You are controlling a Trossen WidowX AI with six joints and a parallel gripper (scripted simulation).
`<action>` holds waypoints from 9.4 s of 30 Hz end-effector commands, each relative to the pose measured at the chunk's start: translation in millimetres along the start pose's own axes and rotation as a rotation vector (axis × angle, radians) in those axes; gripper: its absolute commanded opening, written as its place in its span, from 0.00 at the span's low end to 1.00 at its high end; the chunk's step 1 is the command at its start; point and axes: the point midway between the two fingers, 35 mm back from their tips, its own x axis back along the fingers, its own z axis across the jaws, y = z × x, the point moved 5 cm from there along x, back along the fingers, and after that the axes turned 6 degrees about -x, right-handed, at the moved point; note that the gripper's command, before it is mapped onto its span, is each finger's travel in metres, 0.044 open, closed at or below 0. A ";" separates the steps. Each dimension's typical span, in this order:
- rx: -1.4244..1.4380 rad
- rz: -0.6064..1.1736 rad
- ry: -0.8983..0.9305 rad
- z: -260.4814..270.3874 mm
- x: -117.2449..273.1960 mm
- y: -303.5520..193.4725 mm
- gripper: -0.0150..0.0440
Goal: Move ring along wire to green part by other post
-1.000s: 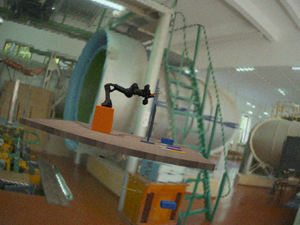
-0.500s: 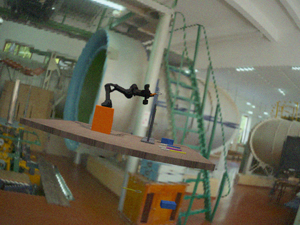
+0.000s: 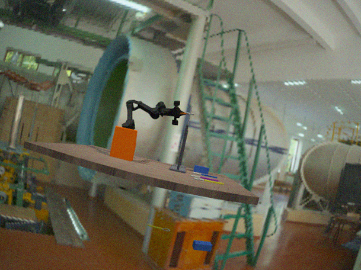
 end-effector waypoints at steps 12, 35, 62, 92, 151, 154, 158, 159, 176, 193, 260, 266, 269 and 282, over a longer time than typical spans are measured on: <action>-0.164 -0.013 0.086 0.7 -0.2 0.0 0.00; -0.374 -0.026 0.202 2.2 -1.2 -1.5 0.00; -0.231 -0.011 0.123 -39.1 -4.2 -12.9 0.00; 0.291 0.018 -0.162 -117.8 7.7 0.3 0.00; 1.244 0.035 -0.622 -192.6 65.1 108.5 0.00; 1.277 0.038 -0.639 -192.2 68.1 114.1 0.00; 1.319 0.042 -0.660 -191.4 72.0 121.2 0.00; 1.329 0.043 -0.665 -191.1 72.9 123.0 0.00; 1.428 0.052 -0.714 -185.8 86.5 148.2 0.00; 1.438 0.051 -0.719 -182.4 95.0 163.9 0.00; 1.443 0.053 -0.717 -195.4 111.7 180.5 0.53; 1.441 0.051 -0.719 -184.6 129.6 172.6 0.53; 1.440 0.050 -0.720 -179.5 139.2 167.9 0.53; 1.439 0.050 -0.720 -175.8 147.0 163.9 0.53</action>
